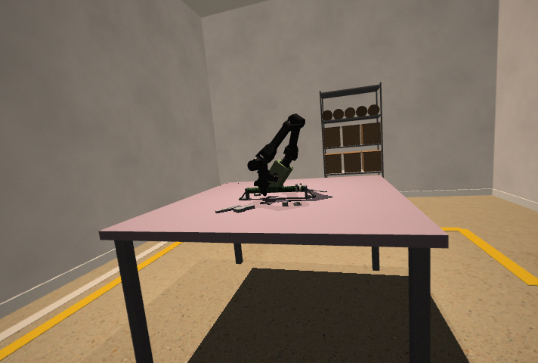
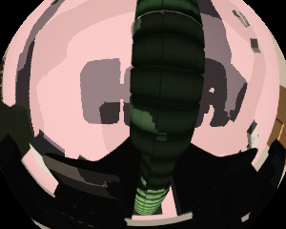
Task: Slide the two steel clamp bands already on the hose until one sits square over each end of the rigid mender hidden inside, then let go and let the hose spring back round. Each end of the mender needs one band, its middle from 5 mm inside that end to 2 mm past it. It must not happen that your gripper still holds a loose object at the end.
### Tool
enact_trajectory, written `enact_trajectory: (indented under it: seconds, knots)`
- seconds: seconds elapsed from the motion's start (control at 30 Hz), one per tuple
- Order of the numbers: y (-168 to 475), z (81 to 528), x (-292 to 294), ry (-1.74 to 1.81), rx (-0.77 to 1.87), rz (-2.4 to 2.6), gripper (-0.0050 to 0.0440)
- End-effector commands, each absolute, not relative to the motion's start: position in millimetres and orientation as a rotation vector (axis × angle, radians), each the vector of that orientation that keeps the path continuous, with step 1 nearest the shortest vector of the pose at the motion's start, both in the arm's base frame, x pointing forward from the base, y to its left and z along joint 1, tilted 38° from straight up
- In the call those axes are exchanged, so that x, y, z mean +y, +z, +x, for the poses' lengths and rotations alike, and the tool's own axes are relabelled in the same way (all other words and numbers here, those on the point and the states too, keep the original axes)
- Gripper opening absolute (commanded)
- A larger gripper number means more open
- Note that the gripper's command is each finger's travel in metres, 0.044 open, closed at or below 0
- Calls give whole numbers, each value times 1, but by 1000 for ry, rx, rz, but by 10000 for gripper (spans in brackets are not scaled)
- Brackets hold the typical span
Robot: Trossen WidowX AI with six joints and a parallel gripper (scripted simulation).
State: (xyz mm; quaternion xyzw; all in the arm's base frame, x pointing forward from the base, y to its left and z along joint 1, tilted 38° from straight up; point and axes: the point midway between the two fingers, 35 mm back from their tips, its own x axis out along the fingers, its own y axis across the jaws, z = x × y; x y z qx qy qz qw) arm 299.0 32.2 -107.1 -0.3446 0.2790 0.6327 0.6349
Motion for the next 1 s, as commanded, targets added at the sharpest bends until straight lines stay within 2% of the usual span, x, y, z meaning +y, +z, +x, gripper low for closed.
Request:
enact_trajectory:
  seconds: [0.0, 0.17, 0.23, 0.43, 0.63, 0.97]
  knots:
    - [-107, 299, 33, 1445, 637, -783, 168]
    - [-107, 299, 33, 1445, 637, -783, 288]
    - [-107, 299, 33, 1445, 637, -783, 288]
    - [-107, 299, 33, 1445, 637, -783, 432]
    - [-67, 296, 16, 1445, 637, -783, 440]
    - [-64, 296, 15, 1445, 637, -783, 440]
